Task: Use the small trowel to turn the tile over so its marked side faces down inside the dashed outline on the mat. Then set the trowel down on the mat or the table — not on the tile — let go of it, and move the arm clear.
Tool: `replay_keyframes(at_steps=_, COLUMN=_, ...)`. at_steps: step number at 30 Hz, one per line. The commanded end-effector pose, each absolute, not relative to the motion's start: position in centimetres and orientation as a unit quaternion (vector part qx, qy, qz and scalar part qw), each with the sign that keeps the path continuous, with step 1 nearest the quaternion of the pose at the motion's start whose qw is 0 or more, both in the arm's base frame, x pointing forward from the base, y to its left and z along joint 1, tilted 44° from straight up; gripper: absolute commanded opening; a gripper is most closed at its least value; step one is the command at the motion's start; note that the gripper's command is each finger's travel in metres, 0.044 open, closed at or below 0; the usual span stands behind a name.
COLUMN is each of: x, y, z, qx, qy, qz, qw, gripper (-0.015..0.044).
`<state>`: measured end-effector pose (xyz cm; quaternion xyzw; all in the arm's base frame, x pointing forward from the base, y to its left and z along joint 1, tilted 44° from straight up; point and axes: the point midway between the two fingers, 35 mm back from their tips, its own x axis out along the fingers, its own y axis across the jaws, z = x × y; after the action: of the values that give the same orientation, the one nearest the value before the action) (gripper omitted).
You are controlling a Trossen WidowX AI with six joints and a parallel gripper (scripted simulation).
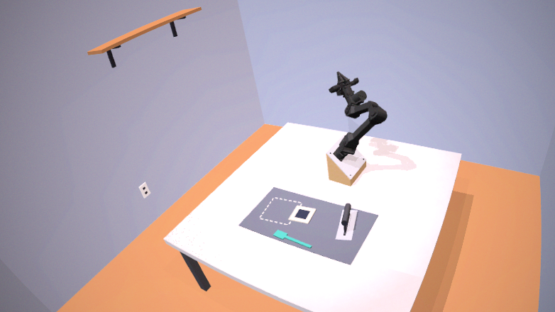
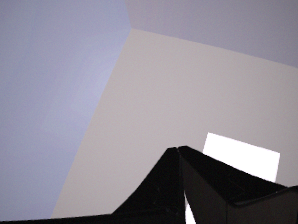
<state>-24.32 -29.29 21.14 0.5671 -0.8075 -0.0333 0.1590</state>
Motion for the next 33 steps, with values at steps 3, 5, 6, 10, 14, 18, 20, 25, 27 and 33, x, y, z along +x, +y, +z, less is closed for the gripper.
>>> replay_keyframes(at_steps=3, x=-24.32, y=-29.29, z=21.14, qx=0.567, qy=-0.807, qz=-0.033, qw=0.159, gripper=0.0079)
replay_keyframes(at_steps=5, x=-24.33, y=-29.29, z=21.14, qx=0.567, qy=-0.808, qz=-0.033, qw=0.159, gripper=0.01)
replay_keyframes(at_steps=6, x=-24.33, y=-29.29, z=21.14, qx=0.567, qy=-0.808, qz=-0.033, qw=0.159, gripper=0.01)
replay_keyframes(at_steps=10, x=-24.32, y=-29.29, z=21.14, qx=0.567, qy=-0.808, qz=-0.033, qw=0.159, gripper=0.01)
replay_keyframes(at_steps=14, x=-24.32, y=-29.29, z=21.14, qx=0.567, qy=-0.808, qz=-0.033, qw=0.159, gripper=0.01)
replay_keyframes(at_steps=18, x=-24.32, y=-29.29, z=21.14, qx=0.567, qy=-0.808, qz=-0.033, qw=0.159, gripper=0.01)
replay_keyframes(at_steps=20, x=-24.32, y=-29.29, z=21.14, qx=0.567, qy=-0.808, qz=-0.033, qw=0.159, gripper=0.01)
replay_keyframes(at_steps=25, x=-24.32, y=-29.29, z=21.14, qx=0.567, qy=-0.807, qz=-0.033, qw=0.159, gripper=0.01)
replay_keyframes(at_steps=27, x=-24.32, y=-29.29, z=21.14, qx=0.567, qy=-0.807, qz=-0.033, qw=0.159, gripper=0.0048)
replay_keyframes(at_steps=33, x=-24.32, y=-29.29, z=21.14, qx=0.567, qy=-0.807, qz=-0.033, qw=0.159, gripper=0.0)
